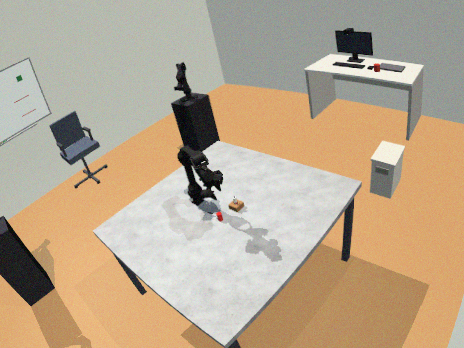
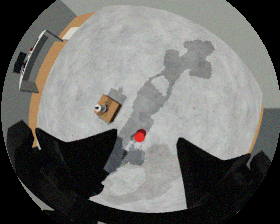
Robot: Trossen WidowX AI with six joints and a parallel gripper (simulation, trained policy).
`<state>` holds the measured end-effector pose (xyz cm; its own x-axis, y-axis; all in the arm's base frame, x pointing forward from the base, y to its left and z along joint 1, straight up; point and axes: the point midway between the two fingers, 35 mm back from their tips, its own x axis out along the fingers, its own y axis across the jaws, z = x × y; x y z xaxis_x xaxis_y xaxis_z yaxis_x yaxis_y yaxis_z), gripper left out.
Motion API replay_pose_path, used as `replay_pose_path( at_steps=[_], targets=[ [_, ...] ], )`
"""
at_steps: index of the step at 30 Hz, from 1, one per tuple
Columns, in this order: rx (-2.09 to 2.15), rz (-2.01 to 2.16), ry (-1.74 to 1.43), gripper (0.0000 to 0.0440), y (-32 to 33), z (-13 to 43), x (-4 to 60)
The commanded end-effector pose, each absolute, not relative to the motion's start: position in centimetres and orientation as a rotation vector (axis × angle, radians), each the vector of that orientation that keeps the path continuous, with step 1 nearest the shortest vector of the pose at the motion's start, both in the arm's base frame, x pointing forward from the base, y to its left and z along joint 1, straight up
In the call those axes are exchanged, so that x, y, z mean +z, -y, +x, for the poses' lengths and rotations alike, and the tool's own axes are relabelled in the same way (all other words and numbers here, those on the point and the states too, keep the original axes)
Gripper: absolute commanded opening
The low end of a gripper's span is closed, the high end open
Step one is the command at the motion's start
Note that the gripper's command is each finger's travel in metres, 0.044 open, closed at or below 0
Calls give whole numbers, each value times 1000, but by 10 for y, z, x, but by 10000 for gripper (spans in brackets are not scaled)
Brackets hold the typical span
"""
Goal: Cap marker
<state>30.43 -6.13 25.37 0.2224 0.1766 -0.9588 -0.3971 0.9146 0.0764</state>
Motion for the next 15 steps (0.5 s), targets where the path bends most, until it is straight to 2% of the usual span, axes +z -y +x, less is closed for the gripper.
replay_pose_path(
  at_steps=[1,15],
  targets=[
    [401,-206,-1329,319,64,303,244],
    [391,-225,-1468,319,71,297,213]
  ],
)
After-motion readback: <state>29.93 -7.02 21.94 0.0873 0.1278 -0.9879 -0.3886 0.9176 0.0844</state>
